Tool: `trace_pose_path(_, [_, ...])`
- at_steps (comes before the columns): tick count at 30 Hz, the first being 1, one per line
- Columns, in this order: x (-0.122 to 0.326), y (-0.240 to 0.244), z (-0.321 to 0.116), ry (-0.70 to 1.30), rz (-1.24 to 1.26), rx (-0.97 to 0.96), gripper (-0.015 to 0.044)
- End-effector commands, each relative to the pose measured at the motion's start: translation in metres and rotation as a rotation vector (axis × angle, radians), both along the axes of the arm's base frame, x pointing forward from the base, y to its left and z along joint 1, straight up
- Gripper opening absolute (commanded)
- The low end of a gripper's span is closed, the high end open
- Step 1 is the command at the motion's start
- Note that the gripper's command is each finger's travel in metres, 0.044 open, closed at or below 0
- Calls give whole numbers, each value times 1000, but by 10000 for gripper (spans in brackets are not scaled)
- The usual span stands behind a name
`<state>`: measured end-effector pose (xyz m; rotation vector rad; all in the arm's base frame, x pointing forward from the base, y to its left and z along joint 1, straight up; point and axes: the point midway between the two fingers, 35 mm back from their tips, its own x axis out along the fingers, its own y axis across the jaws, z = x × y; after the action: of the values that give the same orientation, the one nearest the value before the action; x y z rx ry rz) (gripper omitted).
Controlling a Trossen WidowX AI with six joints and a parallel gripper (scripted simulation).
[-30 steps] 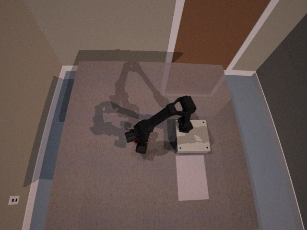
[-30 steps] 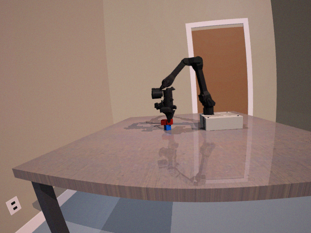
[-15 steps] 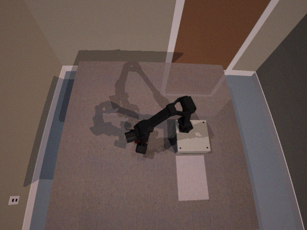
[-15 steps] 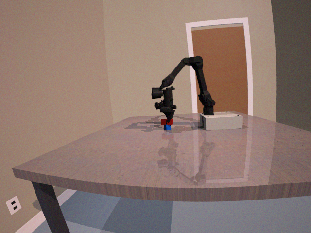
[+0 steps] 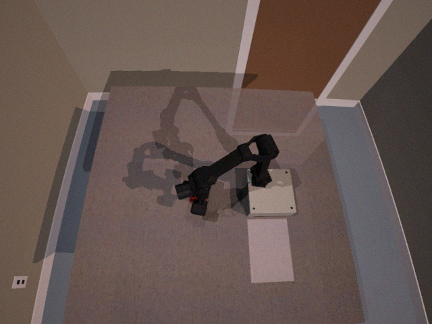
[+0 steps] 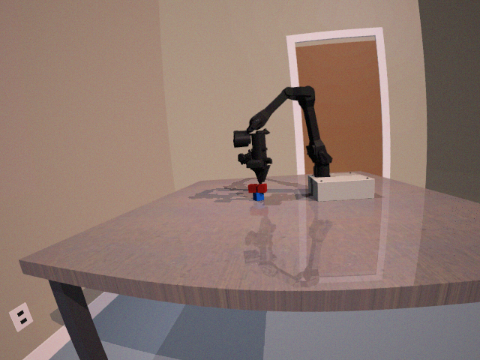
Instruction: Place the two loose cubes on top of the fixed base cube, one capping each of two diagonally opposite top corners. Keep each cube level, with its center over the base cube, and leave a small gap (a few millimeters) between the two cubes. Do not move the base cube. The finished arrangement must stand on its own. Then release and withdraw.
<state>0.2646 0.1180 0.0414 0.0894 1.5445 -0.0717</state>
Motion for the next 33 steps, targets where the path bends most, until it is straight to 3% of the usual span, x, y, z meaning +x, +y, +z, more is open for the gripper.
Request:
trace_pose_path(1, [0,0,8,-1,0,1,205])
trace_pose_path(26, [-1,0,44,-1,0,1,205])
trace_pose_path(33, [-1,0,52,-2,0,1,389])
